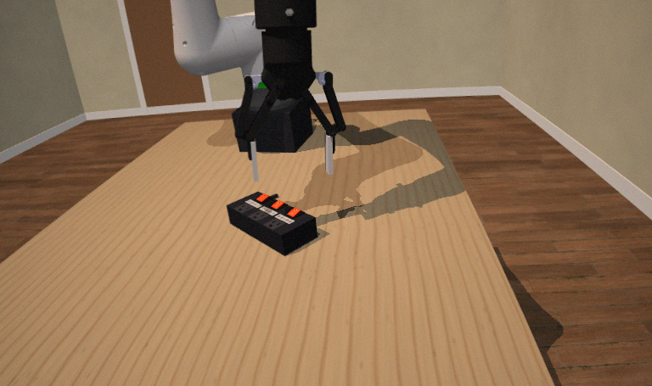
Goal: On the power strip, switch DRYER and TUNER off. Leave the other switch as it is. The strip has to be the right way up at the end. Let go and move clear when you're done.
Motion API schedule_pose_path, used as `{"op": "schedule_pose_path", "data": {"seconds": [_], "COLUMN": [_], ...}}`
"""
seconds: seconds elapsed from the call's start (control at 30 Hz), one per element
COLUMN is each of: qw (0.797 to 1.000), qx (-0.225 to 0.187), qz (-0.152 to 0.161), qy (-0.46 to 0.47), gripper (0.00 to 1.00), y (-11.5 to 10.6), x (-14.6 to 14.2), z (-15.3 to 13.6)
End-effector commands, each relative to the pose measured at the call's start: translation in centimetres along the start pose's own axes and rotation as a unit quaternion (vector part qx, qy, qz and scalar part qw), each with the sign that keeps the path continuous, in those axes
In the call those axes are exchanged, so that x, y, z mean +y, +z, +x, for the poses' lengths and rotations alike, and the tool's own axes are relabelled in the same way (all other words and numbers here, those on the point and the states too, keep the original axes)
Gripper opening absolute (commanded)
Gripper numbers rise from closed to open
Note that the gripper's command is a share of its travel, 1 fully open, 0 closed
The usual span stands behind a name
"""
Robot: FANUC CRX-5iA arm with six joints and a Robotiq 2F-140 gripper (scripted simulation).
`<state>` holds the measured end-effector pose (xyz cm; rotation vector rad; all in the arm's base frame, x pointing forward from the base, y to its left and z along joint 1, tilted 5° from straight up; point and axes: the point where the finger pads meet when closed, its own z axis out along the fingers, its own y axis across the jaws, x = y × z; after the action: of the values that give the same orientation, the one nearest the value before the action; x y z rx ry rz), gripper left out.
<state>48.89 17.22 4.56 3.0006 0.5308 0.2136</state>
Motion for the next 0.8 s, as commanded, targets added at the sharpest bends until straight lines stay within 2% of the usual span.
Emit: {"op": "schedule_pose_path", "data": {"seconds": [0.0, 0.23, 0.77], "qw": [0.990, 0.960, 0.960], "qx": [-0.007, -0.013, -0.013], "qz": [0.021, 0.042, 0.042], "qy": [-0.137, -0.277, -0.277], "gripper": [0.00, 0.00, 0.00], "y": [-0.01, -0.01, -0.01], "x": [0.01, 0.01, 0.01], "z": [0.04, 0.04, 0.04]}}
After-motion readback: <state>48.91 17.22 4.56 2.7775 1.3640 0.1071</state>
